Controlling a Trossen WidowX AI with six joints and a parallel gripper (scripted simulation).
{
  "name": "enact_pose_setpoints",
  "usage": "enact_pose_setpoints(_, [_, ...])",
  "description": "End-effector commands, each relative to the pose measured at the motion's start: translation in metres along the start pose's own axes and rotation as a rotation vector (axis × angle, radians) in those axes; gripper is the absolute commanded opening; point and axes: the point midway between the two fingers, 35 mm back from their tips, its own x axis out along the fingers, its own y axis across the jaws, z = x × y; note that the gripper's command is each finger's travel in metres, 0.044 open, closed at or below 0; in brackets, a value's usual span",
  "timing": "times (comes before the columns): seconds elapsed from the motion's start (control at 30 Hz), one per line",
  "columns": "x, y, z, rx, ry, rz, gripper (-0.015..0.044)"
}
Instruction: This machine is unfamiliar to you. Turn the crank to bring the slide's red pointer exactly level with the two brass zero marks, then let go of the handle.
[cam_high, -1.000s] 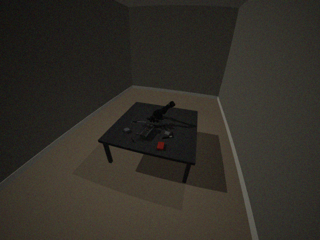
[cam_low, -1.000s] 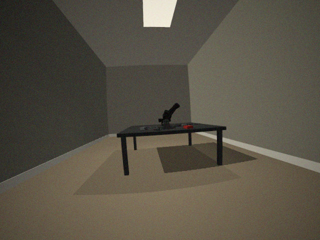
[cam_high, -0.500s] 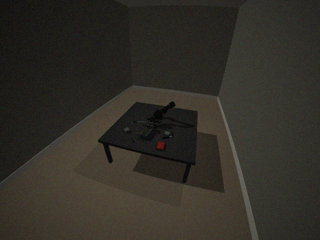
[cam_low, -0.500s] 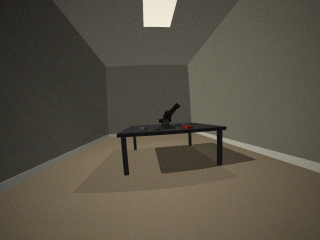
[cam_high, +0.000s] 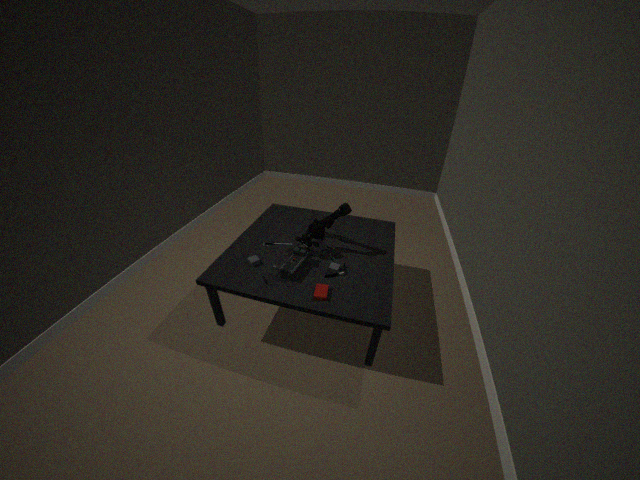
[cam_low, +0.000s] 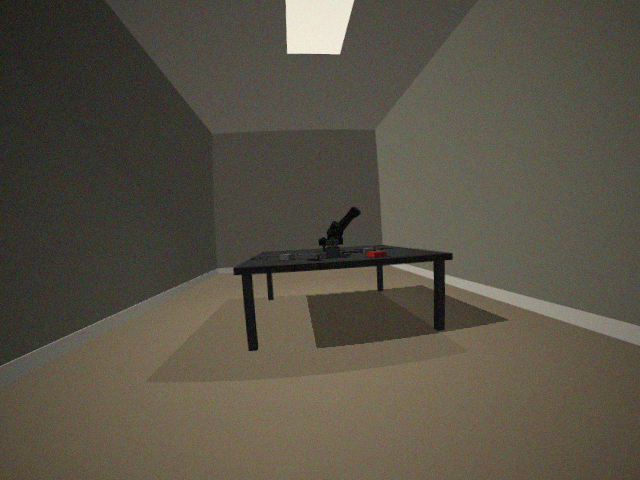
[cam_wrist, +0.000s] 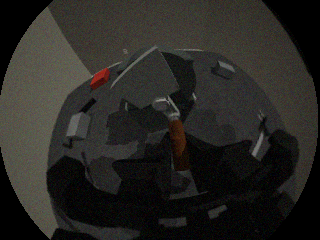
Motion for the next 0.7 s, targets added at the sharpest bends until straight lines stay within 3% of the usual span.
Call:
enact_pose_setpoints(0.0, [0.003, 0.0084, -0.0029, -0.013, 0.014, 0.018, 0.0])
enact_pose_setpoints(0.67, [0.0028, 0.0166, -0.0032, -0.013, 0.014, 0.019, 0.0])
